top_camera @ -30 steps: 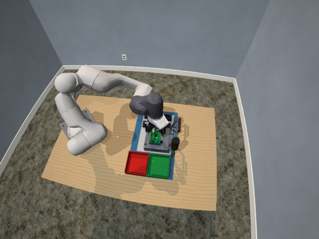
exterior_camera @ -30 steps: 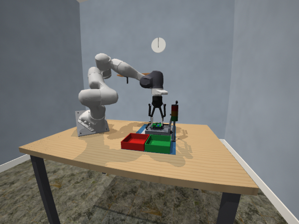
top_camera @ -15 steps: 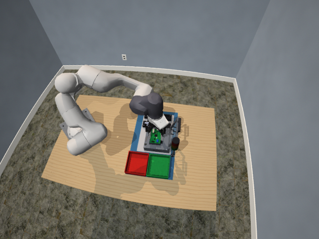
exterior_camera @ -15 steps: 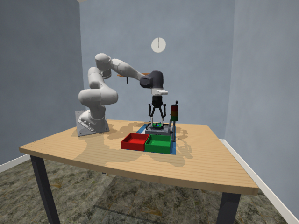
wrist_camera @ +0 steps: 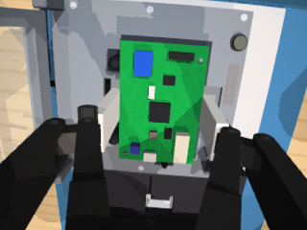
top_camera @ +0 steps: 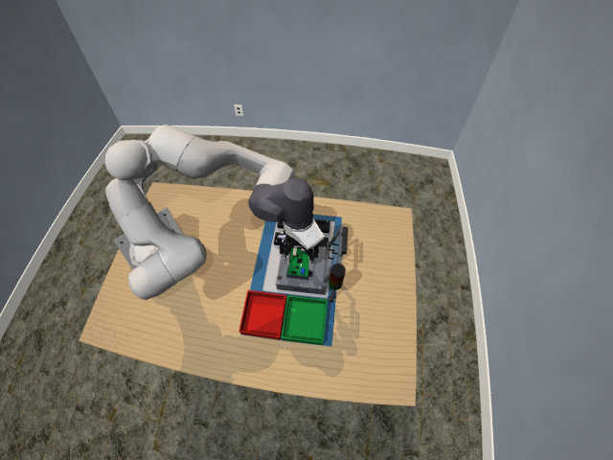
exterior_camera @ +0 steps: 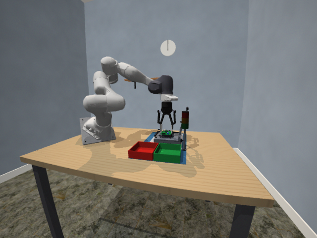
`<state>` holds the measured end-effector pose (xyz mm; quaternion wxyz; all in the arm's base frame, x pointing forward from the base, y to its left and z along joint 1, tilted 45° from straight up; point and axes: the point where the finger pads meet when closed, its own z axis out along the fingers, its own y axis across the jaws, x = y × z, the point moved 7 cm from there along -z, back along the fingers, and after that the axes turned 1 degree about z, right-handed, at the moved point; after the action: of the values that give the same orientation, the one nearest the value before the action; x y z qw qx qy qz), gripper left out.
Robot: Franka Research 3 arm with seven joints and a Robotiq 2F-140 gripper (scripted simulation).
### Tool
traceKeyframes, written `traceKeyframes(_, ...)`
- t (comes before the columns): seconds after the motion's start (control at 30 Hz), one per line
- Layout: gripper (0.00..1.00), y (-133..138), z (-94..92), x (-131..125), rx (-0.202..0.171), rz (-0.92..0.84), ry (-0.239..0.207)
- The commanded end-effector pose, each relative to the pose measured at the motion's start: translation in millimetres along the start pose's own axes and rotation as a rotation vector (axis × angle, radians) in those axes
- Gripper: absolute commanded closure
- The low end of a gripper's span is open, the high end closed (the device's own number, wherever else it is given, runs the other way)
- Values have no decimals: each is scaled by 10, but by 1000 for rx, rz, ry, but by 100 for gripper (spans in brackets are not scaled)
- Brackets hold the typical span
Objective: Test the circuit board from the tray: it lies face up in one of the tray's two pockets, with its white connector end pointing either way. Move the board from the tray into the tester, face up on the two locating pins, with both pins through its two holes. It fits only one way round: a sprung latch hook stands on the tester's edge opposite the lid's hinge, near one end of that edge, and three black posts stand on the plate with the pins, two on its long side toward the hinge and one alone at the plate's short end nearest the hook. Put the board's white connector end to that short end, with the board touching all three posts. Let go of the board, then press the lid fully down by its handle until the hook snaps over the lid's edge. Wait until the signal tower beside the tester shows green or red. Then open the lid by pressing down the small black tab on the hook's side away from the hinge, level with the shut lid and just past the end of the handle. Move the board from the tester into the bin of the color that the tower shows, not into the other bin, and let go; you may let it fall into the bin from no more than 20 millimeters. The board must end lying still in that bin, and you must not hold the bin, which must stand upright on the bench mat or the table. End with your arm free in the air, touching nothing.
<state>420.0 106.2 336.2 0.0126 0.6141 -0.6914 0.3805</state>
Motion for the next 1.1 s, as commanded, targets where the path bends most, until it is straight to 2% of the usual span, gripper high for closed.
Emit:
traceKeyframes(0.0,54,-1,-6,-9,3,3,-2)
traceKeyframes(1.07,54,20,13,-12,3,8,-2)
